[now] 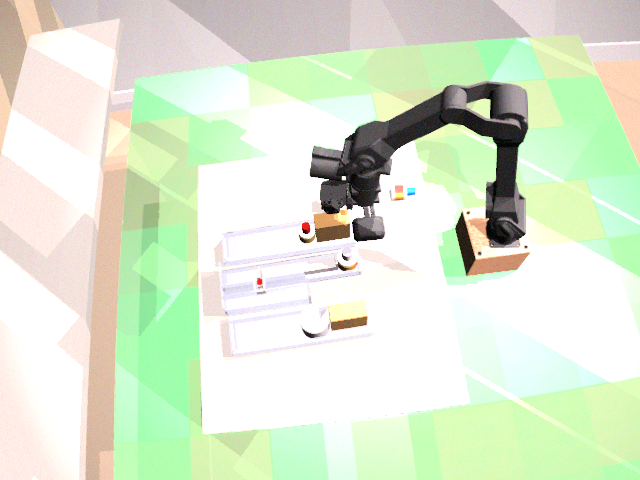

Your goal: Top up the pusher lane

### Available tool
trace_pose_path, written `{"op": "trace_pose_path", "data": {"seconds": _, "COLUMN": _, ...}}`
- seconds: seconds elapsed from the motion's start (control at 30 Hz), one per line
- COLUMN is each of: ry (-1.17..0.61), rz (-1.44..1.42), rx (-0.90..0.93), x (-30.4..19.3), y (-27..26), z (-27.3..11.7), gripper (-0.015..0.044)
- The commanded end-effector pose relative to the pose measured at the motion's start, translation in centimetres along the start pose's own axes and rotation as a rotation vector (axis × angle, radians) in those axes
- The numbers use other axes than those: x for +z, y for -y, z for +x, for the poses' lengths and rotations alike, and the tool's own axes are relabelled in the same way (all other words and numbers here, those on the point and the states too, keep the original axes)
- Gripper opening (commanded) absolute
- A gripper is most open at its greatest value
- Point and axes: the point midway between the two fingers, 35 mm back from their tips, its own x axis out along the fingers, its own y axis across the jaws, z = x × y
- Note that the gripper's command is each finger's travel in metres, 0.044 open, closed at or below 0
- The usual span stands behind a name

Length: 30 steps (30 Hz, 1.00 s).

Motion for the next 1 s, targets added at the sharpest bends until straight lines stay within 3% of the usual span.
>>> {"op": "trace_pose_path", "data": {"seconds": 0.0, "ry": -0.014, "rz": -0.006, "rx": 0.001, "x": -0.4, "y": 0.0, "z": 0.7, "gripper": 0.044}}
{"op": "trace_pose_path", "data": {"seconds": 0.87, "ry": -0.015, "rz": -0.006, "rx": 0.001, "x": -0.5, "y": -0.1, "z": 4.0, "gripper": 0.044}}
{"op": "trace_pose_path", "data": {"seconds": 0.97, "ry": -0.015, "rz": -0.006, "rx": 0.001, "x": -0.5, "y": -0.1, "z": 4.0, "gripper": 0.0361}}
